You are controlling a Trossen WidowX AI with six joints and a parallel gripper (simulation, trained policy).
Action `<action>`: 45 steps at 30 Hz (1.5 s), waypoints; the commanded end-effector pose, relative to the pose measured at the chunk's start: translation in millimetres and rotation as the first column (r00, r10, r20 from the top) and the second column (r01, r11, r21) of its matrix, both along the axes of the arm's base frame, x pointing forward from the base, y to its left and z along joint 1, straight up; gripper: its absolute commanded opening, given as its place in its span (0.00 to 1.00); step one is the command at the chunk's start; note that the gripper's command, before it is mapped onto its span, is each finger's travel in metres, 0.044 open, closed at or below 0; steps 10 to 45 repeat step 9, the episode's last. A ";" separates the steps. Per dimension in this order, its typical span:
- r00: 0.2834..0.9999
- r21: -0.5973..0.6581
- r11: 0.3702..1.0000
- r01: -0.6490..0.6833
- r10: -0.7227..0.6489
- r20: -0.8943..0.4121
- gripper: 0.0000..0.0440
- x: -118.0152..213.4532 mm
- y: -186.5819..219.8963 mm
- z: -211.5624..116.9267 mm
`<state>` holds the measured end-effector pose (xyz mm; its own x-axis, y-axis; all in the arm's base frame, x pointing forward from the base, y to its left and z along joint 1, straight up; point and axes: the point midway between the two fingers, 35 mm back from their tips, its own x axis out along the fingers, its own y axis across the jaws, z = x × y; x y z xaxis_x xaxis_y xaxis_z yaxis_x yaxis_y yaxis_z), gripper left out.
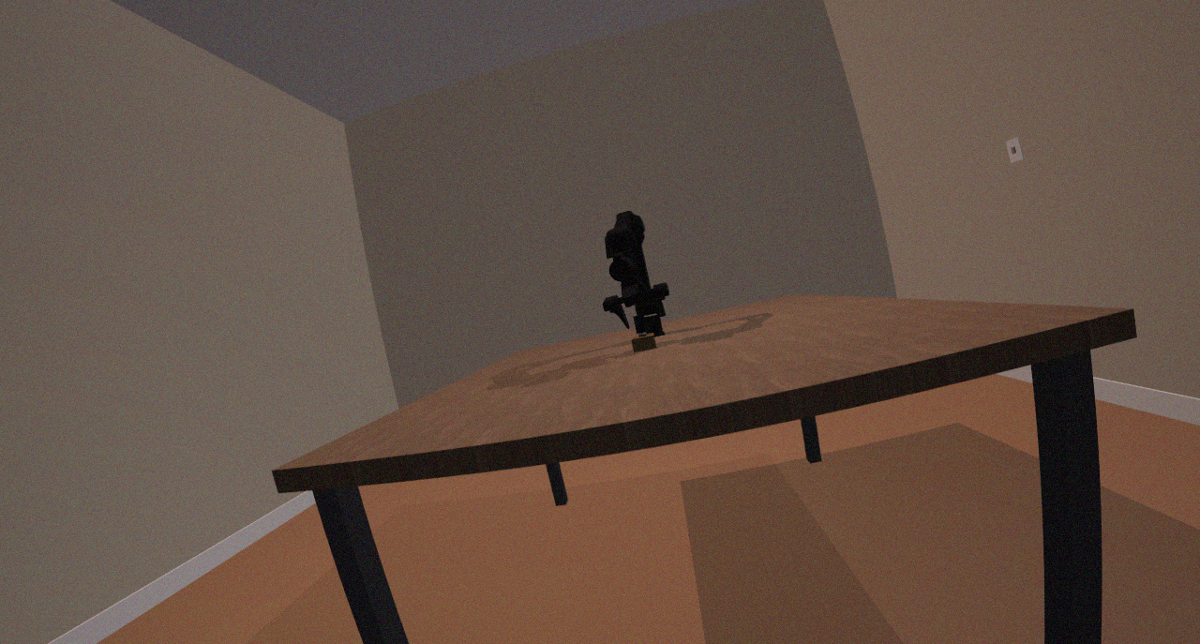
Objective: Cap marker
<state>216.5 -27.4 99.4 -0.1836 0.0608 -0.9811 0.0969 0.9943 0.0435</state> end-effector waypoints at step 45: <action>0.994 -0.019 1.000 -0.016 0.018 0.110 1.00 8.8 -4.0 30.0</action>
